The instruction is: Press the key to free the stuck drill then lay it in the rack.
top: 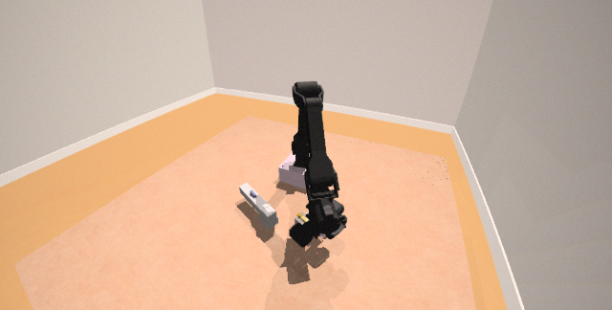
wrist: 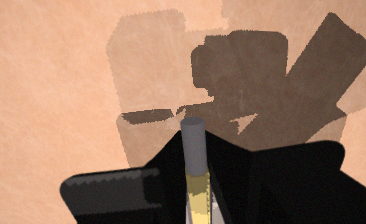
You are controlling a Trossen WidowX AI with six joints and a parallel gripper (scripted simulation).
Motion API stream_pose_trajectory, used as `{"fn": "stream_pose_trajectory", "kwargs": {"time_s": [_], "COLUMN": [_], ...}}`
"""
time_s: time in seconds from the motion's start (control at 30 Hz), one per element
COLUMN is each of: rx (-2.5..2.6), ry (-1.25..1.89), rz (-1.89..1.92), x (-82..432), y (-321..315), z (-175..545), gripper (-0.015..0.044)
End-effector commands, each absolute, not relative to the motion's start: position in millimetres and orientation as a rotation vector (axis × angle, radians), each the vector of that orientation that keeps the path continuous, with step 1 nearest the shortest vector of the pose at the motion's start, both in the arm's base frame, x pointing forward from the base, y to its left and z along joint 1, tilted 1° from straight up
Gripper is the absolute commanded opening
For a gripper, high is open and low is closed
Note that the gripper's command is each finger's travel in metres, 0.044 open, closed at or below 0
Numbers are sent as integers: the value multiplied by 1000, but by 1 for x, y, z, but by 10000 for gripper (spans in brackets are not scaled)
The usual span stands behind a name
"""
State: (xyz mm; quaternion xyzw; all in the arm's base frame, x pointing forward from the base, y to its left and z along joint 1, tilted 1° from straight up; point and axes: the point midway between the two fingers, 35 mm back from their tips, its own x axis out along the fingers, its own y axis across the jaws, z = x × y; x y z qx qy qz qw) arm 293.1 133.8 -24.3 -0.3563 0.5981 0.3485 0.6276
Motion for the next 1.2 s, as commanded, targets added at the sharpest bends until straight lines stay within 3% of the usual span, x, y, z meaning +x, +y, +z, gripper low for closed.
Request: {"fn": "stream_pose_trajectory", "kwargs": {"time_s": [0.0,0.47,1.17], "rx": [-817,-817,-817], "ry": [1371,1371,1379], "rz": [799,799,790], "x": [293,293,291], "y": [134,134,134], "z": [-24,-24,54], "gripper": [79,440,440]}}
